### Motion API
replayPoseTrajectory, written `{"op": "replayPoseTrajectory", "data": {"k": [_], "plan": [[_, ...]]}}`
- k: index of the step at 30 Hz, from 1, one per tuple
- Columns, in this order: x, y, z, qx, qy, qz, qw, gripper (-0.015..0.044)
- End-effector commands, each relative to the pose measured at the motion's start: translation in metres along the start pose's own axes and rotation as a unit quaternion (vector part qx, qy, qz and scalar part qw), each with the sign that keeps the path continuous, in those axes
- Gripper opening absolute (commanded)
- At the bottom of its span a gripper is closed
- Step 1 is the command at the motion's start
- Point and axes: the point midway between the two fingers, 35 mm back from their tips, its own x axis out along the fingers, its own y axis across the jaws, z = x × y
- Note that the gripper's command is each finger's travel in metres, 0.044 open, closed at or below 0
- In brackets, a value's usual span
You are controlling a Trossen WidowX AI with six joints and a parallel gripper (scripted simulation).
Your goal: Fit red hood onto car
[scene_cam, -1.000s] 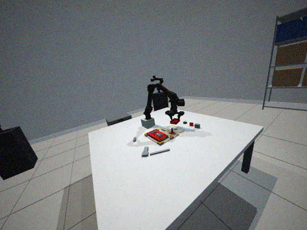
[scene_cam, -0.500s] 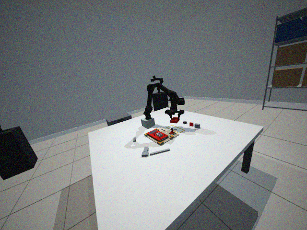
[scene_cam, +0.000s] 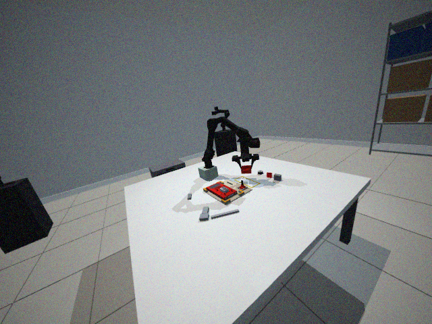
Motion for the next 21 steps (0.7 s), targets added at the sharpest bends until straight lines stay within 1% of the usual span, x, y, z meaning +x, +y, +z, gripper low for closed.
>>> {"op": "replayPoseTrajectory", "data": {"k": [1, 11, 21], "plan": [[-0.001, 0.0011, 0.0012, -0.054, -0.001, 0.001, 0.999, 0.0], [-0.0015, 0.0018, 0.0028, -0.167, -0.001, 0.001, 0.986, 0.0], [-0.0019, 0.0025, 0.0044, -0.278, -0.001, 0.001, 0.96, 0.0]]}}
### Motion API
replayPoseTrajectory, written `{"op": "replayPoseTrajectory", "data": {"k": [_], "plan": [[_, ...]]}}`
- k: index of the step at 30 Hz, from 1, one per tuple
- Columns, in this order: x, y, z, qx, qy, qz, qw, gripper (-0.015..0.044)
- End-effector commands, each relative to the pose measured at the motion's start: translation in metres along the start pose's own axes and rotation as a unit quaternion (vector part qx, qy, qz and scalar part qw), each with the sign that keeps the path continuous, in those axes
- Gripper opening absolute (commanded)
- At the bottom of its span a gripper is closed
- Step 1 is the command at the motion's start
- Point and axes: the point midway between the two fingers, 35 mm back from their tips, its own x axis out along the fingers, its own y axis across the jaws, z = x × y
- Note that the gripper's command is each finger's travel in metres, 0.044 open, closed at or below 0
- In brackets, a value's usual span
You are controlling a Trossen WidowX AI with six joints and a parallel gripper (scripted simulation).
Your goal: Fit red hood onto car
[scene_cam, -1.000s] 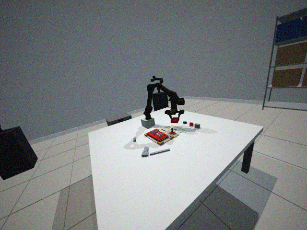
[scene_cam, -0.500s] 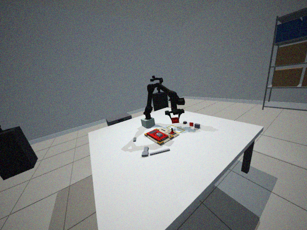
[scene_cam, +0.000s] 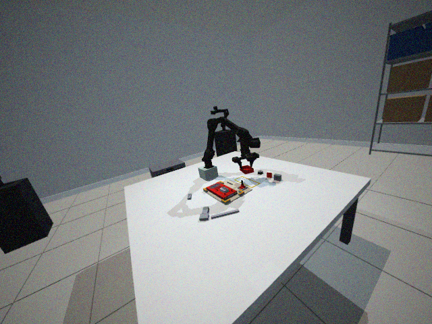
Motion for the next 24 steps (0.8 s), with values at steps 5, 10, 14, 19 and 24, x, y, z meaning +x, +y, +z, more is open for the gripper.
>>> {"op": "replayPoseTrajectory", "data": {"k": [5, 10, 14, 19, 24], "plan": [[-0.0013, 0.0004, 0.0024, -0.1, -0.001, 0.001, 0.995, 0.0], [-0.0015, 0.0004, 0.0032, -0.156, -0.001, 0.0, 0.988, 0.0], [-0.0017, 0.0003, 0.0039, -0.201, -0.001, 0.0, 0.98, 0.0], [-0.0019, 0.0002, 0.0048, -0.256, -0.002, 0.0, 0.967, 0.0], [-0.0021, 0.0001, 0.0057, -0.311, -0.002, 0.0, 0.95, 0.0]]}}
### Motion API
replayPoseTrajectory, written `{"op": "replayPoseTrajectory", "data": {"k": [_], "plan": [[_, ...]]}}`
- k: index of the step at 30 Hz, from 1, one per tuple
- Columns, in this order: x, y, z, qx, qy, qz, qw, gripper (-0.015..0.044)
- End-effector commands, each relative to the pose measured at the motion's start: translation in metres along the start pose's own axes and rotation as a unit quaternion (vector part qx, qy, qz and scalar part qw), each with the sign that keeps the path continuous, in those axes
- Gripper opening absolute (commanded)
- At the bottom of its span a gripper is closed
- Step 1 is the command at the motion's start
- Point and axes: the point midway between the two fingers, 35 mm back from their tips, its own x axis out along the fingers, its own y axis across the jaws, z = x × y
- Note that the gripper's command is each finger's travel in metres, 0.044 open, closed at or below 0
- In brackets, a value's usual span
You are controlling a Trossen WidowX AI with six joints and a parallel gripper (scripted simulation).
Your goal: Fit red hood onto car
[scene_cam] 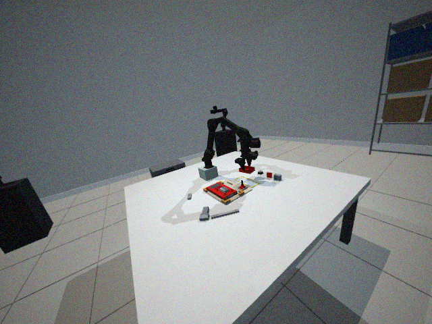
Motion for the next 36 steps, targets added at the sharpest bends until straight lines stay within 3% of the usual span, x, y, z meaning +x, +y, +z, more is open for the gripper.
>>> {"op": "replayPoseTrajectory", "data": {"k": [1, 10, 21, 34, 36], "plan": [[-0.001, -0.001, 0.002, -0.052, -0.001, 0.0, 0.999, 0.0], [0.006, 0.0, 0.003, -0.06, -0.001, 0.0, 0.998, 0.0], [0.074, -0.001, 0.002, -0.06, -0.001, 0.0, 0.998, 0.0], [0.075, -0.001, 0.002, -0.06, -0.001, 0.0, 0.998, 0.0], [0.074, -0.001, 0.003, -0.058, -0.002, 0.0, 0.998, 0.0053]]}}
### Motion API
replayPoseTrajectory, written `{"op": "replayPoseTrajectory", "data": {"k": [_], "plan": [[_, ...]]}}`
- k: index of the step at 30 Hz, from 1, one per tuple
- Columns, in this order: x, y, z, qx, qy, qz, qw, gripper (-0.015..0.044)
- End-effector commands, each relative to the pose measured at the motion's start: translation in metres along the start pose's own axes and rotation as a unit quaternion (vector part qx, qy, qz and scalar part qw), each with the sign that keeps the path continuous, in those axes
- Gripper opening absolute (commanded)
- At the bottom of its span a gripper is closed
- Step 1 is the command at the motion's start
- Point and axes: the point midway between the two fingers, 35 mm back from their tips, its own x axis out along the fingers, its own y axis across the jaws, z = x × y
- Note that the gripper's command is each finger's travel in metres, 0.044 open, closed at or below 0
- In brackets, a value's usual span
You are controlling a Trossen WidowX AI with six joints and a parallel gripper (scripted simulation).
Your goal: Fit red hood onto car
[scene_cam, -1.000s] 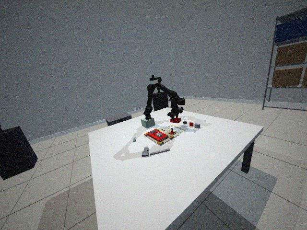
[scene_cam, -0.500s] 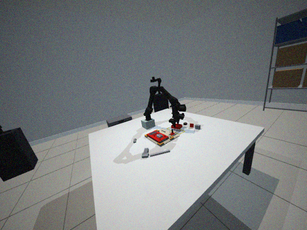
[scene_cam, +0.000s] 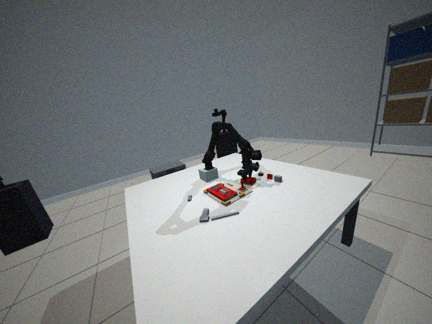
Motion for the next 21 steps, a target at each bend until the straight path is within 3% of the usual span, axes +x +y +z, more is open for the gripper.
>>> {"op": "replayPoseTrajectory", "data": {"k": [1, 15, 21], "plan": [[0.0, 0.0, 0.0, 0.0, 0.0, 0.0, 1.0, 0.0079], [0.0, 0.0, 0.0, 0.0, 0.0, 0.0, 1.0, 0.044], [-0.012, 0.0, 0.002, 0.0, -0.001, 0.0, 1.0, 0.044]]}}
